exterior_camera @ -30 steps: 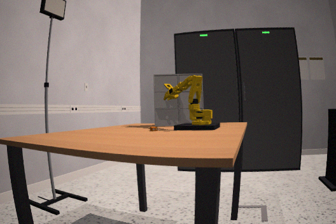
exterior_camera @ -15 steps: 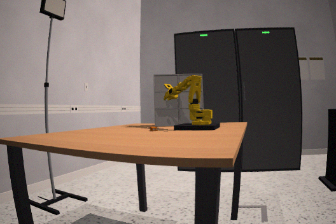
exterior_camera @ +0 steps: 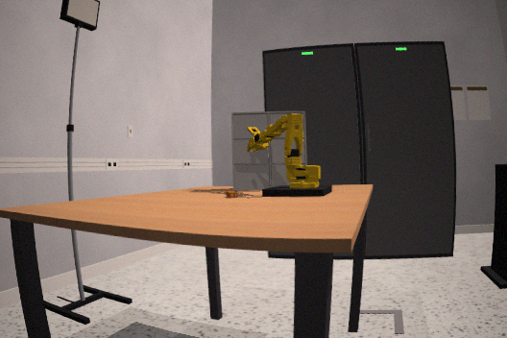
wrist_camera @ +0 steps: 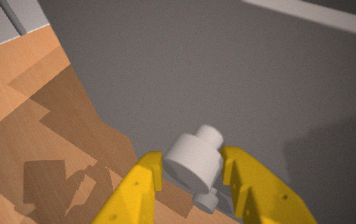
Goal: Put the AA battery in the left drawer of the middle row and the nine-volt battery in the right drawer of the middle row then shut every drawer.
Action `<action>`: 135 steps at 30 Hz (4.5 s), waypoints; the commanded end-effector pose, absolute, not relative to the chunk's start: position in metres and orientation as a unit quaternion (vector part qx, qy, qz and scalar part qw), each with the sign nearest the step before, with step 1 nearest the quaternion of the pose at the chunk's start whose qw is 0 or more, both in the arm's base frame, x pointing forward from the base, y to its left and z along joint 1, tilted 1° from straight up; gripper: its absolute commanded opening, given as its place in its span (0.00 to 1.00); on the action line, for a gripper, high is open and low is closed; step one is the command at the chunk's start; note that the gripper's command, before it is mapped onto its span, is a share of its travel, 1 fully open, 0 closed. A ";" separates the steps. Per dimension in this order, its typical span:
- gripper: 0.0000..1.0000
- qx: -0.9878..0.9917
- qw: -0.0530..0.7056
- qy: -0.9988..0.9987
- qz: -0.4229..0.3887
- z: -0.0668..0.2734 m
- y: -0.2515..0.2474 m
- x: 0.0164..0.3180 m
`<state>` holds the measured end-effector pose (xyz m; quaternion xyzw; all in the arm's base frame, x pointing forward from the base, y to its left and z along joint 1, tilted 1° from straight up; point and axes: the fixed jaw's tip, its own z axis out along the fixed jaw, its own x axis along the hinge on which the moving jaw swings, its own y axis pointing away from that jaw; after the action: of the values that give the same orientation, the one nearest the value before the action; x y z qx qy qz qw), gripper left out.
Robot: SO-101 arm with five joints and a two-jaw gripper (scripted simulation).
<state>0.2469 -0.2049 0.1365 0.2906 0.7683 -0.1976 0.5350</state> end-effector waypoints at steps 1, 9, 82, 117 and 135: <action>0.00 0.298 0.531 0.767 -0.205 0.134 -0.215 0.247; 0.00 0.300 0.530 0.766 -0.206 0.134 -0.218 0.249; 0.00 0.306 0.530 0.763 -0.210 0.135 -0.229 0.252; 0.14 0.304 0.534 0.761 -0.208 0.137 -0.225 0.252; 0.21 0.295 0.534 0.765 -0.203 0.138 -0.214 0.249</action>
<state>0.2532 -0.2187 0.1357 0.2981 0.7655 -0.2032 0.5328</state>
